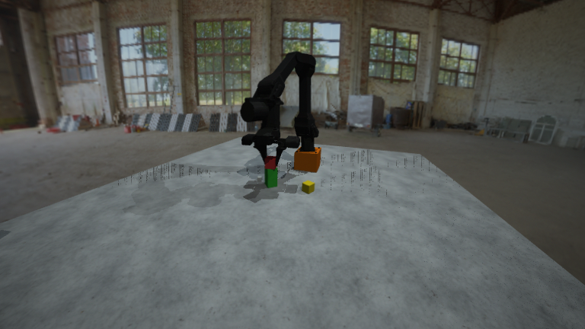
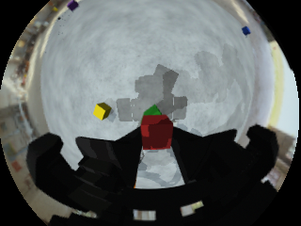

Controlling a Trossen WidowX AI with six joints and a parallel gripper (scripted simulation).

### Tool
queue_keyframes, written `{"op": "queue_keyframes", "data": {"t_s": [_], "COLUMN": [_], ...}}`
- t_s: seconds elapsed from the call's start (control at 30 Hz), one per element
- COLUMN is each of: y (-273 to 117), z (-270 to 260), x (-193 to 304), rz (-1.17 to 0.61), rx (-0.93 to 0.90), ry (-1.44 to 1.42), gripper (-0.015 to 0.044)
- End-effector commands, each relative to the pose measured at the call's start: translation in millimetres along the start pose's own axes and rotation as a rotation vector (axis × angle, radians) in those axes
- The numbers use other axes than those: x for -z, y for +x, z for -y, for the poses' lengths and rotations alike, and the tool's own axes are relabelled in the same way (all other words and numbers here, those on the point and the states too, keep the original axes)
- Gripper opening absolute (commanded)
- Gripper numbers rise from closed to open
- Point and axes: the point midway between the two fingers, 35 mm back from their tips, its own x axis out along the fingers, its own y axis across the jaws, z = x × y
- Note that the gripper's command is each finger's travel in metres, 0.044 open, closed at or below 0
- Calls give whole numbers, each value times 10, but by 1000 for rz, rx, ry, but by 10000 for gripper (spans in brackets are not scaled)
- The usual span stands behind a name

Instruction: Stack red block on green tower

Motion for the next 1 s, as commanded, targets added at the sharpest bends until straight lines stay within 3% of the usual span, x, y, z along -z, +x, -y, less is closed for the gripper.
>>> {"op": "queue_keyframes", "data": {"t_s": [0.0,0.27,0.97], "y": [4,4,4], "z": [0,0,0], "x": [0,0,0], "rz": [0,0,0], "rx": [0,0,0], "ry": [0,0,0], "gripper": [236,440,440]}}
